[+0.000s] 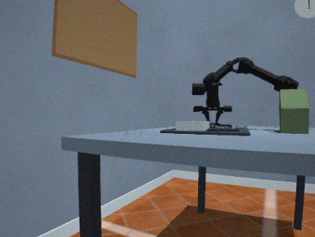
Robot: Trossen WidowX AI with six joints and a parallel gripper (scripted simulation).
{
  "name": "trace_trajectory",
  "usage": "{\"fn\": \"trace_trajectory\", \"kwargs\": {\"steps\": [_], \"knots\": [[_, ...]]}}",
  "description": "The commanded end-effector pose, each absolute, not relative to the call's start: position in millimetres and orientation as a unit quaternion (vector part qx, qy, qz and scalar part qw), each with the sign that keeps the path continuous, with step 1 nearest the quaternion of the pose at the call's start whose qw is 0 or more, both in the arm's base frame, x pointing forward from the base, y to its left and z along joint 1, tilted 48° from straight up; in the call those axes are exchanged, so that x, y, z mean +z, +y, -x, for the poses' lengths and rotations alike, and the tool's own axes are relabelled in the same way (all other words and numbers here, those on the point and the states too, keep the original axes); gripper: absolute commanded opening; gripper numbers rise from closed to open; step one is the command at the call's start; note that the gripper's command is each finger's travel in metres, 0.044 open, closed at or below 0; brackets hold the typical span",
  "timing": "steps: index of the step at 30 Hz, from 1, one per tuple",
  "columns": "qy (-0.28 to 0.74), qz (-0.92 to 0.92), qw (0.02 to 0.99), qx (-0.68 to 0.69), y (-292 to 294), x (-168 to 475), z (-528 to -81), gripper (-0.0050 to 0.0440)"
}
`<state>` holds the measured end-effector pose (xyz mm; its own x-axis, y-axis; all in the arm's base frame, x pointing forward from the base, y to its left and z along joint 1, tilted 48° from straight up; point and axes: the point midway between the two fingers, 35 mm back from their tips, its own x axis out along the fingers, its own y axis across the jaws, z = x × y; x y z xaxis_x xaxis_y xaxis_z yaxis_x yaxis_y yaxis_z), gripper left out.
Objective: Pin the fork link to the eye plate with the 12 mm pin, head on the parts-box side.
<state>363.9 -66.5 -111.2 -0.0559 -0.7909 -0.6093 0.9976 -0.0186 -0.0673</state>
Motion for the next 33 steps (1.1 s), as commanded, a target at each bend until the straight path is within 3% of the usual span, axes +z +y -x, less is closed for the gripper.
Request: {"fn": "trace_trajectory", "kwargs": {"steps": [1,33], "knots": [[0.233,-0.213,0.660,-0.682,-70.9,-97.3,-371.2,0.0150],[0.229,-0.218,0.661,-0.680,-65.0,-92.8,-374.7,0.0150]]}}
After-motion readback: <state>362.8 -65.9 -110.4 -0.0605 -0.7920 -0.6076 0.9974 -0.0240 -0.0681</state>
